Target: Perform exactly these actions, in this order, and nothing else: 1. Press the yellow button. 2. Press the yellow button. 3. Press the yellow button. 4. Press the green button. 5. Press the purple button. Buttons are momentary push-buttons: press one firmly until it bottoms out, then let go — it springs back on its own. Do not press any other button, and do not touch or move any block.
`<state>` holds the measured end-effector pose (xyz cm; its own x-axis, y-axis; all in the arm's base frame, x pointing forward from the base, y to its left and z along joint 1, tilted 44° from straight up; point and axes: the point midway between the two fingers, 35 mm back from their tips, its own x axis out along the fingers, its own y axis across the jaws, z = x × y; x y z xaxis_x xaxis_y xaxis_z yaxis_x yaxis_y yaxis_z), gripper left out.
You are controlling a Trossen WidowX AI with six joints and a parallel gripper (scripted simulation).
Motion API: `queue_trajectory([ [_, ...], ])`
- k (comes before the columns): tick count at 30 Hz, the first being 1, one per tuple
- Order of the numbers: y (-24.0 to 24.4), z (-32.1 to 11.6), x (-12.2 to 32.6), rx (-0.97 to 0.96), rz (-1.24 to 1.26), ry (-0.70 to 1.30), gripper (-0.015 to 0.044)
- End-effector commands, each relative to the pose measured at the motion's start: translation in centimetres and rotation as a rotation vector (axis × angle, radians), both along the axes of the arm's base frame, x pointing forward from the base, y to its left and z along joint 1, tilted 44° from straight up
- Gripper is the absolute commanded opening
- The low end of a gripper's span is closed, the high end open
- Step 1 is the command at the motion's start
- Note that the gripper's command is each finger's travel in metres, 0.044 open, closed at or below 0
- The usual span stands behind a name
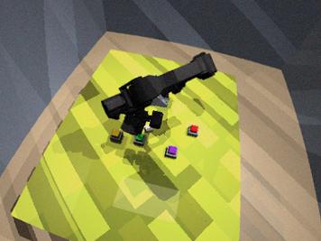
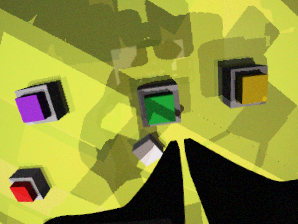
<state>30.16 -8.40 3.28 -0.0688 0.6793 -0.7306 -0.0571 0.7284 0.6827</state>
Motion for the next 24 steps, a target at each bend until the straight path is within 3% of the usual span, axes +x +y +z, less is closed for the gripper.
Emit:
queue_trajectory([
  [1,0.7,0.4,-0.7,0.009,-0.015,0.016,0.0020],
  [5,0.9,0.2,-0.7,0.009,-0.015,0.016,0.0020],
  [10,4.8,-3.9,-1.1,0.011,-0.015,0.015,0.0020],
  [24,6.1,-5.2,-1.2,0.011,-0.015,0.015,0.0020],
])
